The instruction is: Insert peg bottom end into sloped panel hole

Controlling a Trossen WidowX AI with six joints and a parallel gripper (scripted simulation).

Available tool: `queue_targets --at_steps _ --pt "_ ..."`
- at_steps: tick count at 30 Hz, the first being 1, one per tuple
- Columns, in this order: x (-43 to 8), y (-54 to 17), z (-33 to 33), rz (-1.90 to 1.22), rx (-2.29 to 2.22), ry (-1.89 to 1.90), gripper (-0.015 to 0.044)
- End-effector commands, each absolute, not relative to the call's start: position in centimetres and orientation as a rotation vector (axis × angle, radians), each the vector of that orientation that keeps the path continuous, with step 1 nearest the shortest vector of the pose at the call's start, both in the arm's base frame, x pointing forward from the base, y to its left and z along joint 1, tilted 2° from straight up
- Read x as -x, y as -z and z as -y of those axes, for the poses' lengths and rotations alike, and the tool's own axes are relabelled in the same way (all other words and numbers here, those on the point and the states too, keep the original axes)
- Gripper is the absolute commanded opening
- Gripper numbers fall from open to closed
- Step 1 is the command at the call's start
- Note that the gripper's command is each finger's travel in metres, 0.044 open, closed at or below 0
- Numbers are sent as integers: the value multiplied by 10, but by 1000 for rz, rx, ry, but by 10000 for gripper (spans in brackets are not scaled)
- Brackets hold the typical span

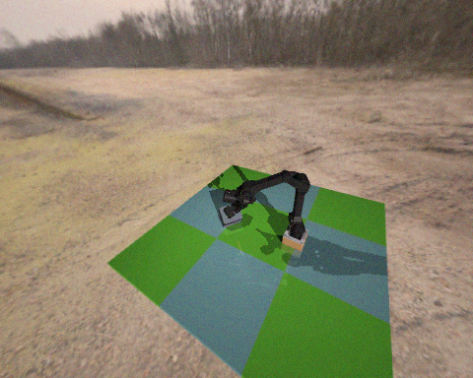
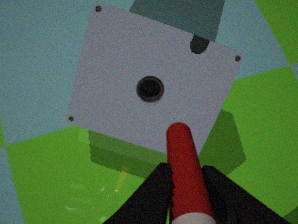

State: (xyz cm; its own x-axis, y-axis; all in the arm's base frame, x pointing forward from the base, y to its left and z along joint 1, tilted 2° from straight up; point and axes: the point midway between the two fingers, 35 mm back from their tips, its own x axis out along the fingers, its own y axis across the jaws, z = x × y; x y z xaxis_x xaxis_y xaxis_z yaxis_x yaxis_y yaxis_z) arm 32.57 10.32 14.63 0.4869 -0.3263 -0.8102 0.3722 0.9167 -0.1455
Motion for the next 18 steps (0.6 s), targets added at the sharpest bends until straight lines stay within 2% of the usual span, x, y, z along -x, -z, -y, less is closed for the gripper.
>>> queue_targets --at_steps 1,18 --pt "-325 -149 -109 -952 -56 421 0" --pt "-342 -128 -107 -931 -55 410 0"
